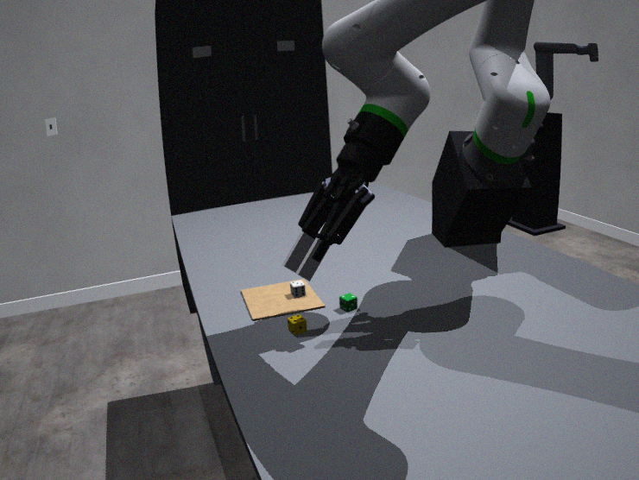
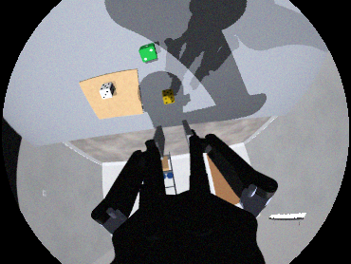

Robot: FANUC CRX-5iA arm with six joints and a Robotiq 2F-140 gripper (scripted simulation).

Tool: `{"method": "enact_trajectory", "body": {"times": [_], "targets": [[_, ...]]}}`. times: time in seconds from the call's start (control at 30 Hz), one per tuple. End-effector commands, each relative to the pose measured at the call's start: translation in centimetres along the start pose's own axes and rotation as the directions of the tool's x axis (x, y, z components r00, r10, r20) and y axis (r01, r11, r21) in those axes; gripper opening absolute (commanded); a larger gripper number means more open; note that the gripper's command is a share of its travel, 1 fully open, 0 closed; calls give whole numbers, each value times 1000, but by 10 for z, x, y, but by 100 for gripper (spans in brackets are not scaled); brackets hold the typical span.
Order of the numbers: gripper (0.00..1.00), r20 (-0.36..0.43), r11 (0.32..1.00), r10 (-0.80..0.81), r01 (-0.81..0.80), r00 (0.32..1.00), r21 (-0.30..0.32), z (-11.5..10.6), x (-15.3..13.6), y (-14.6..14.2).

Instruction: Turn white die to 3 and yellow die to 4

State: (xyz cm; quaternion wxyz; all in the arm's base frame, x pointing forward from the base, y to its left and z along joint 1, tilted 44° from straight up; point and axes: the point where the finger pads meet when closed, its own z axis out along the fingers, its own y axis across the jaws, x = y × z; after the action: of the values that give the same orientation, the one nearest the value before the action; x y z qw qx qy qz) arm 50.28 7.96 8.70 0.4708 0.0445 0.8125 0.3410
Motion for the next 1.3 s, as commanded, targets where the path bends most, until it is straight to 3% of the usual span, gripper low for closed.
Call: {"method": "enact_trajectory", "body": {"times": [0.0, 0.1, 0.2, 0.27, 0.63, 1.0, 1.03, 1.27], "targets": [[25, -172, 1000, 21, -21, 985, 4, 2, -4, 3], [25, -229, 1000, 21, -22, 973, 1, 3, -8, 4], [25, -234, 1000, 21, -22, 972, 1, 3, -8, 4], [25, -319, 1000, 21, -20, 948, 5, 3, -15, 3], [25, -549, 1000, 25, -17, 835, 20, 5, -32, 0], [25, -648, 1000, 24, -17, 761, 18, 6, -41, 0], [100, -648, 1000, 24, -17, 761, 18, 6, -41, 0], [100, -648, 1000, 24, -17, 761, 18, 6, -41, 0]]}}
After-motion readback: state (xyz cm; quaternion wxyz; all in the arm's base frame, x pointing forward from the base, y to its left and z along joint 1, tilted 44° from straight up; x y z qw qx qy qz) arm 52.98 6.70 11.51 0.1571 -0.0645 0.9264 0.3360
